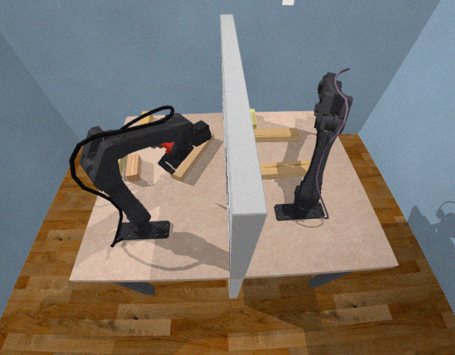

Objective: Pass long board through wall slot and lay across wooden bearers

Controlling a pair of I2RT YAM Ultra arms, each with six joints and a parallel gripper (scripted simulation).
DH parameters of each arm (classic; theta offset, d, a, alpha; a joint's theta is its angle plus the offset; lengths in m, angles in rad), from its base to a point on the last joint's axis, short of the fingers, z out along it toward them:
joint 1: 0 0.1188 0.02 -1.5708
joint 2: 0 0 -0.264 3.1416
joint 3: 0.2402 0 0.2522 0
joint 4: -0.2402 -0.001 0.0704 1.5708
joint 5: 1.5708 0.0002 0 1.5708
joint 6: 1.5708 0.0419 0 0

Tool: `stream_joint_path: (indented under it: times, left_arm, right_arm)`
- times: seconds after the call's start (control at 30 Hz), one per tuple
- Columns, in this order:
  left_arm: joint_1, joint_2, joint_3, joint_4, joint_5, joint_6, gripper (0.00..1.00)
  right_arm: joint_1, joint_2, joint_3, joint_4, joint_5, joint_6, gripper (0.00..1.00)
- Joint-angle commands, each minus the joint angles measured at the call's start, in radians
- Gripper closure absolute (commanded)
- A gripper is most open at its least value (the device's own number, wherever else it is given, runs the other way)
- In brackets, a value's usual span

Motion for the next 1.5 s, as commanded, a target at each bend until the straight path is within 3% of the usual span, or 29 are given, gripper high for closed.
stream_joint_path:
  times: [0.0,0.57,0.6,0.83,1.13,1.47]
  left_arm:
    - [0.0,-0.012,0.011,-0.008,-0.019,0.002,0.0]
    - [0.0,-0.012,0.011,-0.008,-0.019,0.002,0.0]
    - [0.0,-0.012,0.011,-0.008,-0.019,0.002,0.25]
    - [0.0,-0.012,0.011,-0.008,-0.019,0.002,0.25]
    - [0.031,-0.026,-0.028,0.1,0.033,0.155,0.25]
    - [0.107,-0.052,-0.103,0.381,0.163,0.65,0.25]
  right_arm:
    - [0.0,-0.018,0.013,0.004,0.008,0.005,0.0]
    - [0.0,-0.019,0.013,0.004,0.008,0.005,0.0]
    - [0.0,-0.019,0.013,0.004,0.008,0.005,0.0]
    - [0.0,-0.019,0.013,0.004,0.008,0.005,0.0]
    - [0.034,-0.119,-0.054,0.087,-0.032,0.013,0.0]
    - [0.118,-0.402,-0.286,0.287,-0.161,0.021,0.0]
